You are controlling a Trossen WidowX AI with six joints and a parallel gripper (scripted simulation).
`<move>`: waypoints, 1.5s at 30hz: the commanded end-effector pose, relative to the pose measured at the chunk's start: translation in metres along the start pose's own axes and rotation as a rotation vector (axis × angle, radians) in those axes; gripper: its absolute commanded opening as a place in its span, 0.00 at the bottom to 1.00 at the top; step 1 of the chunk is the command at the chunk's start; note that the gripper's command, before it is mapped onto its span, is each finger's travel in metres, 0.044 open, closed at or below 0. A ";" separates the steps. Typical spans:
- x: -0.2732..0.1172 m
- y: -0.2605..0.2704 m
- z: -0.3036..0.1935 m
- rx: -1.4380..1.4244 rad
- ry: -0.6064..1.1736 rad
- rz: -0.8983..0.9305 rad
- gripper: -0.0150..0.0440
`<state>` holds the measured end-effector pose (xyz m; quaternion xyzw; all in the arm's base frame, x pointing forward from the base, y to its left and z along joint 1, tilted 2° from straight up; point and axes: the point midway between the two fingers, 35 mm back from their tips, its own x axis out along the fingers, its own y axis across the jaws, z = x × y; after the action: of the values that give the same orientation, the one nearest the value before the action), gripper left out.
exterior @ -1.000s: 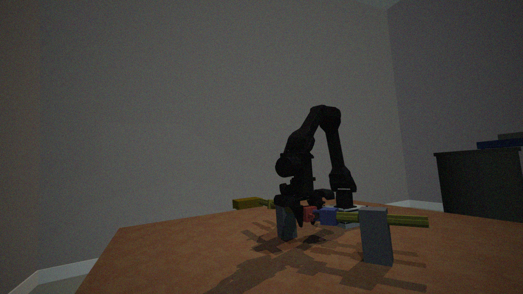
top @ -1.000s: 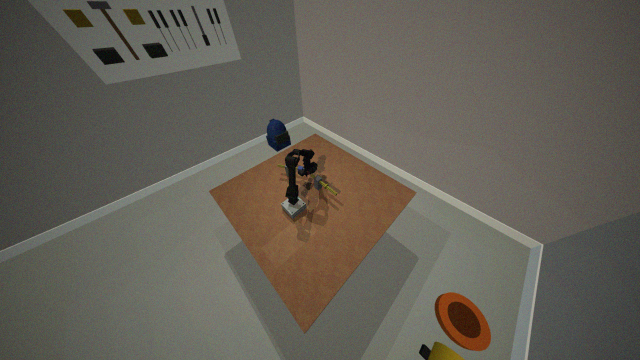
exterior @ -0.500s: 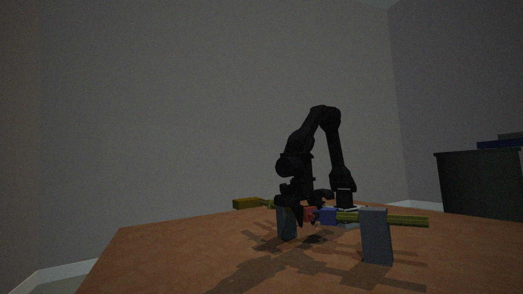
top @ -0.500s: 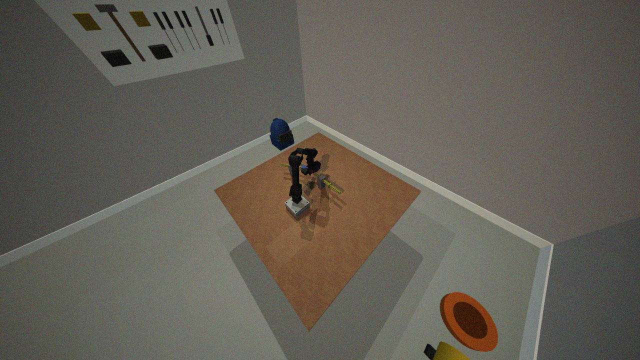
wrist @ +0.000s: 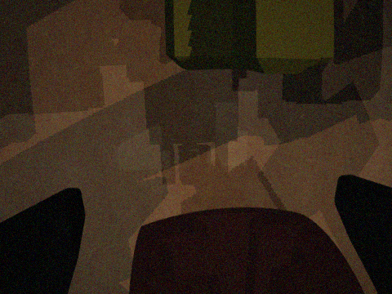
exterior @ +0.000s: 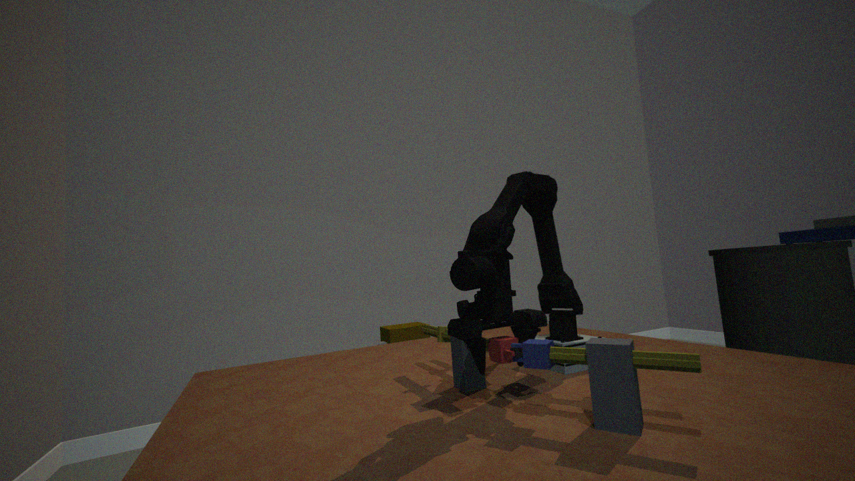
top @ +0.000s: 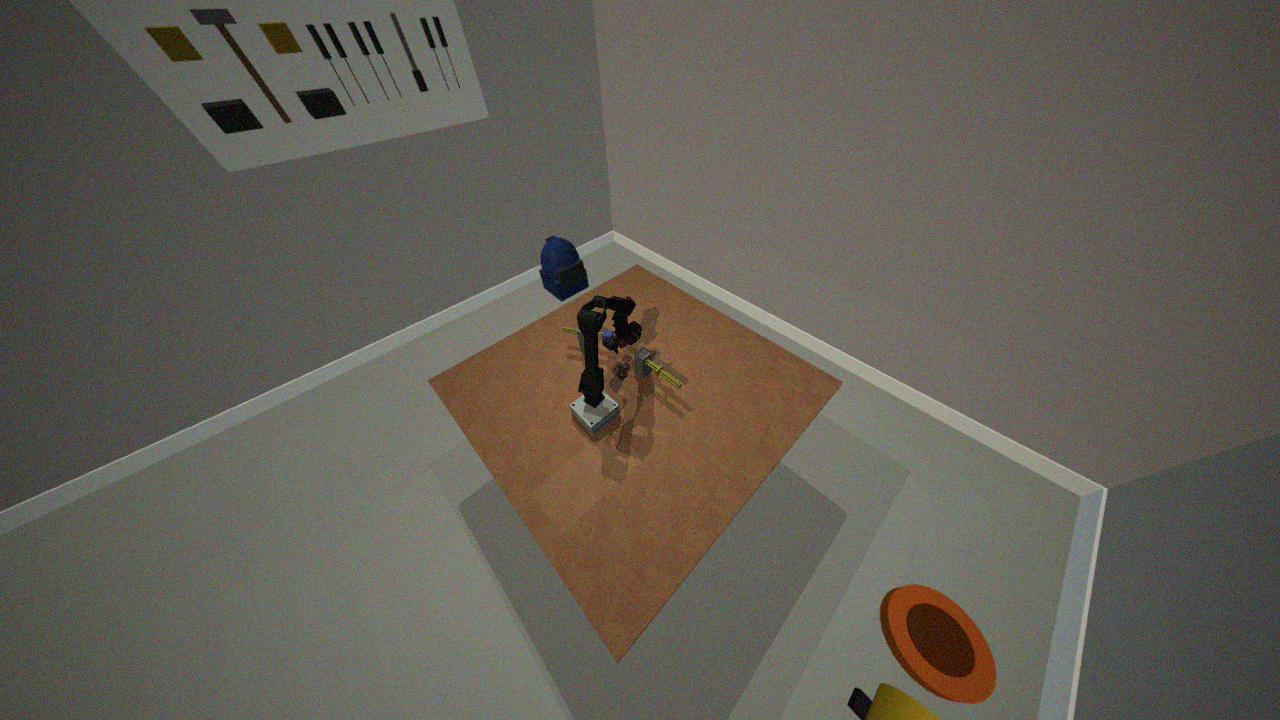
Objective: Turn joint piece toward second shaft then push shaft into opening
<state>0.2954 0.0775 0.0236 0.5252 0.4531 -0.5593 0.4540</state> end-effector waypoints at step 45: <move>-0.087 0.007 0.000 -0.689 0.084 0.043 1.00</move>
<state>0.3045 0.0787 0.0983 0.4075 0.6057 -0.3751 0.5712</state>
